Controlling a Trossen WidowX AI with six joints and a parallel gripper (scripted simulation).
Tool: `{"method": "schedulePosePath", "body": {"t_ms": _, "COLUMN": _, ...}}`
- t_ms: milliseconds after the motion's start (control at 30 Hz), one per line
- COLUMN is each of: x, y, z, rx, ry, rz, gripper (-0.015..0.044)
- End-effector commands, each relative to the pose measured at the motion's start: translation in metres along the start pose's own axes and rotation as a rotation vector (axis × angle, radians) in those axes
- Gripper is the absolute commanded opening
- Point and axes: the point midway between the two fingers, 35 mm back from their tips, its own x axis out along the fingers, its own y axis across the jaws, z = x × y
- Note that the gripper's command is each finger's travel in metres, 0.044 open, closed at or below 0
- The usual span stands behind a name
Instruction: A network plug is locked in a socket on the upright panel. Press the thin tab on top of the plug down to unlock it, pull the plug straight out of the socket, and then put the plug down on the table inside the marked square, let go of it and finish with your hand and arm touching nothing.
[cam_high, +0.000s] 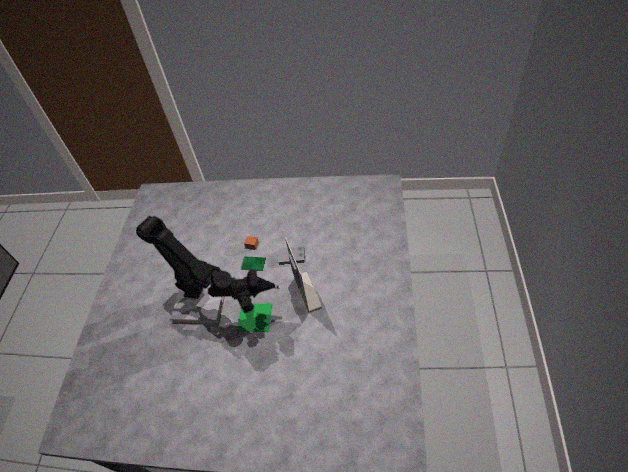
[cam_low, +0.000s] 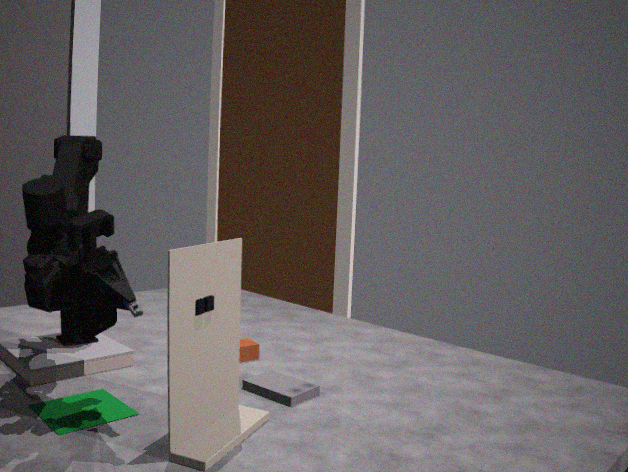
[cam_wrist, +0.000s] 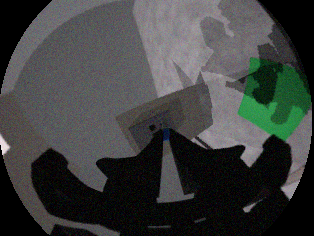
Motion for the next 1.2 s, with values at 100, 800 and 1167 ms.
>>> {"method": "schedulePosePath", "body": {"t_ms": 100, "x": -0.004, "y": -0.020, "z": 0.008, "rx": 0.058, "ry": -0.147, "rz": -0.107, "gripper": 0.0000}}
{"method": "schedulePosePath", "body": {"t_ms": 800, "x": -0.046, "y": -0.086, "z": 0.021, "rx": 0.111, "ry": -0.541, "rz": -0.473, "gripper": 0.0000}}
{"method": "schedulePosePath", "body": {"t_ms": 1167, "x": -0.056, "y": -0.098, "z": 0.023, "rx": 0.102, "ry": -0.604, "rz": -0.535, "gripper": 0.0000}}
